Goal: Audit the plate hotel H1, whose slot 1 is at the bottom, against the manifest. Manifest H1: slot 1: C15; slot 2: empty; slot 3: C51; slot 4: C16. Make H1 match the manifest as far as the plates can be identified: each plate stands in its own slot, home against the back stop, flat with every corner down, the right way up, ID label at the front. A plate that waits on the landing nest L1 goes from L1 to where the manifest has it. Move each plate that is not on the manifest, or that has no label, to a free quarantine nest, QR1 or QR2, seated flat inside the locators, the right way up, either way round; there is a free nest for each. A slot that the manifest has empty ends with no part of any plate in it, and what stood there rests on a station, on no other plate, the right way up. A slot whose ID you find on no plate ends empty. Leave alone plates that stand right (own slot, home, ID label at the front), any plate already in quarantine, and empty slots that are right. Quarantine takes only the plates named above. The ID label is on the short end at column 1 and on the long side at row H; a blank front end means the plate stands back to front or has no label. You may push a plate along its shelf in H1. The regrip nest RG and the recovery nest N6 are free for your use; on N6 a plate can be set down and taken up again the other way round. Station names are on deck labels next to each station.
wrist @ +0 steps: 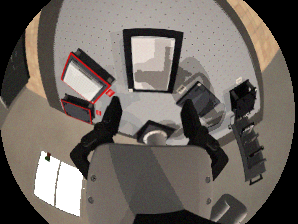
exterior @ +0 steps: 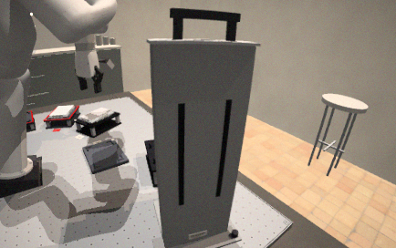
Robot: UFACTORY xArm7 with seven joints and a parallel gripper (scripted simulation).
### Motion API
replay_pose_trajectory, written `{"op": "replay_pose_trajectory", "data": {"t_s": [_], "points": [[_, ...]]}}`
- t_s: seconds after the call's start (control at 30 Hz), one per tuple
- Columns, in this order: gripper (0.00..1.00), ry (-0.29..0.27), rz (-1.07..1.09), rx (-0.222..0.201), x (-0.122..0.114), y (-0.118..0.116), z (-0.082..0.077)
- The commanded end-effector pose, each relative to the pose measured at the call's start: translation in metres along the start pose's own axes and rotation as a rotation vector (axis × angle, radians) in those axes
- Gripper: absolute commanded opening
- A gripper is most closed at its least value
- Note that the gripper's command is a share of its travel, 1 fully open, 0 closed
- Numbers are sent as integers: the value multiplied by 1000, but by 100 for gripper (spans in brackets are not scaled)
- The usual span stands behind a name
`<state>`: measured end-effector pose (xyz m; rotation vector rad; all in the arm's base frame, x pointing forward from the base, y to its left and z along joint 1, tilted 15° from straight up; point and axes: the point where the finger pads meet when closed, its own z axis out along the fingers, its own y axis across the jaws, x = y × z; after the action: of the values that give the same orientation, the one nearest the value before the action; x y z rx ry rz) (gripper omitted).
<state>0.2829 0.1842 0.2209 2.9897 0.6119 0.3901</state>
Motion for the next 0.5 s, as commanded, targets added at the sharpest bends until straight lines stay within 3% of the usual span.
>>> {"op": "replay_pose_trajectory", "data": {"t_s": [0.0,0.47], "points": [[100,3,0,1,1,0,5],[100,3,0,1,1,0,25]]}}
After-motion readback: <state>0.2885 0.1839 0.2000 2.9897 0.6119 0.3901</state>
